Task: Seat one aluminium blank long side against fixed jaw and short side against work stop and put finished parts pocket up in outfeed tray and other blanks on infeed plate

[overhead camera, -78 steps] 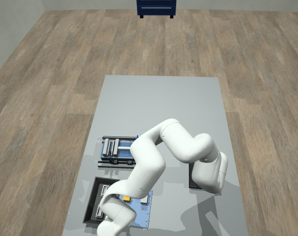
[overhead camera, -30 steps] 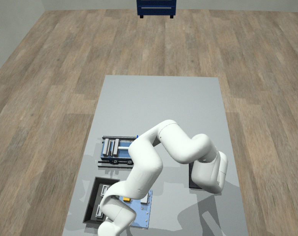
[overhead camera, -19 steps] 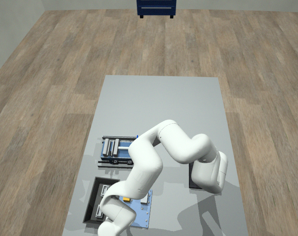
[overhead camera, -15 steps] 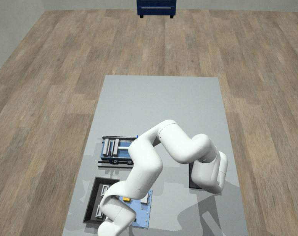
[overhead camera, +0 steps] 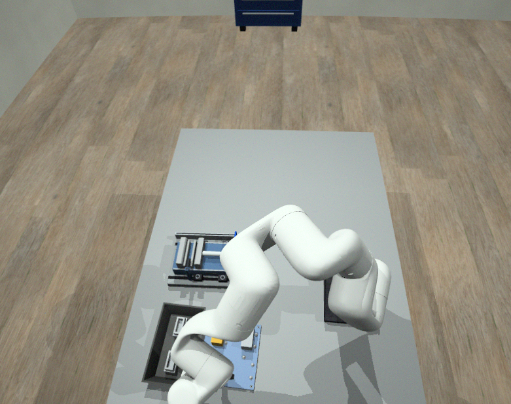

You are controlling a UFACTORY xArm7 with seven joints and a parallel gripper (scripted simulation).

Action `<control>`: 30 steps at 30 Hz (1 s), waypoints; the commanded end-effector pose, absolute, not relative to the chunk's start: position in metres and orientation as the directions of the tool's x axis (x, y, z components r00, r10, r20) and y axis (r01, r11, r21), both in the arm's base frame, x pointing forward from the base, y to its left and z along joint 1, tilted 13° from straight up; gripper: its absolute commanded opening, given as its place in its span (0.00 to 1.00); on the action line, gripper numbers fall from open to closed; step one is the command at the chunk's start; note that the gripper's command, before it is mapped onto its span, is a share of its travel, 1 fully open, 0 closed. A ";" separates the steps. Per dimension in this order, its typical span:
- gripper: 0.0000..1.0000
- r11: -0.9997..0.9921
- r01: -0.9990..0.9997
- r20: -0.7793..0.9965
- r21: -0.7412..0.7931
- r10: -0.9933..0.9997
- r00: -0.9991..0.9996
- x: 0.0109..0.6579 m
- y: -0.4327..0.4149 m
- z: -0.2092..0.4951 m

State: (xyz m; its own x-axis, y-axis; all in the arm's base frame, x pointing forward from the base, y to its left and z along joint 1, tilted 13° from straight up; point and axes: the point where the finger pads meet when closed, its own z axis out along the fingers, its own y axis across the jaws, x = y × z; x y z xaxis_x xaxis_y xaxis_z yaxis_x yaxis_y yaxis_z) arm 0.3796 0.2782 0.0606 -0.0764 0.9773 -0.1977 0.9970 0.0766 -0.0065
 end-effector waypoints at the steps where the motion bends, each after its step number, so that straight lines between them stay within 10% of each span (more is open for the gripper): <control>1: 0.69 0.076 0.997 -0.196 -0.003 0.978 -0.075 0.381 0.279 0.062; 30: 0.69 0.076 0.997 -0.196 -0.003 0.978 -0.075 0.381 0.272 0.090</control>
